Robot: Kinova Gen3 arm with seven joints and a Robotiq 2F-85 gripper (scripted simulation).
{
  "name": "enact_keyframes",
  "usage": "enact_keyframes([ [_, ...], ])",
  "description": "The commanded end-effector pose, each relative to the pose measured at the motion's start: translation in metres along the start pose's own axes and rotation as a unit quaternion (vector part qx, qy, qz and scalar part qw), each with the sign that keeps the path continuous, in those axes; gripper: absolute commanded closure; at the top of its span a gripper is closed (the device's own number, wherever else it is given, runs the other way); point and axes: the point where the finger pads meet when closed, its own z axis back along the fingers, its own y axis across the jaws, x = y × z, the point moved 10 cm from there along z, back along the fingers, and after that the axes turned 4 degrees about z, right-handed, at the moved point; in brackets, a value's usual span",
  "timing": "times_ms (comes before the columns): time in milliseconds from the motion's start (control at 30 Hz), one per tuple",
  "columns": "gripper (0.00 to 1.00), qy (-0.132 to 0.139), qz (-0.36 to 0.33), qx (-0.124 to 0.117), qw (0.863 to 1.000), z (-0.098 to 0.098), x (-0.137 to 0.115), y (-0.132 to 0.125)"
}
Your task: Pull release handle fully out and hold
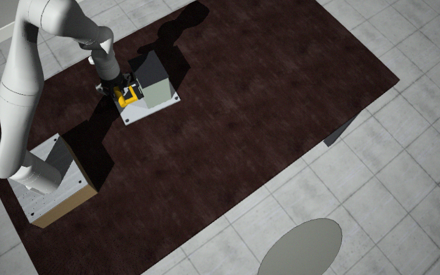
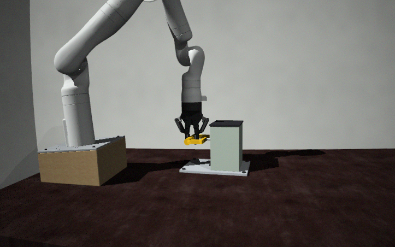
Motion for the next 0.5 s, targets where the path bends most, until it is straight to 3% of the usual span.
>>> enact_keyframes([
  [0, 1.00, 0.001, 0.000, 0.003, 1.000, -0.001, 0.000, 0.001],
  [467, 1.00, 0.000, 0.001, 0.001, 1.000, -0.002, 0.000, -0.014],
])
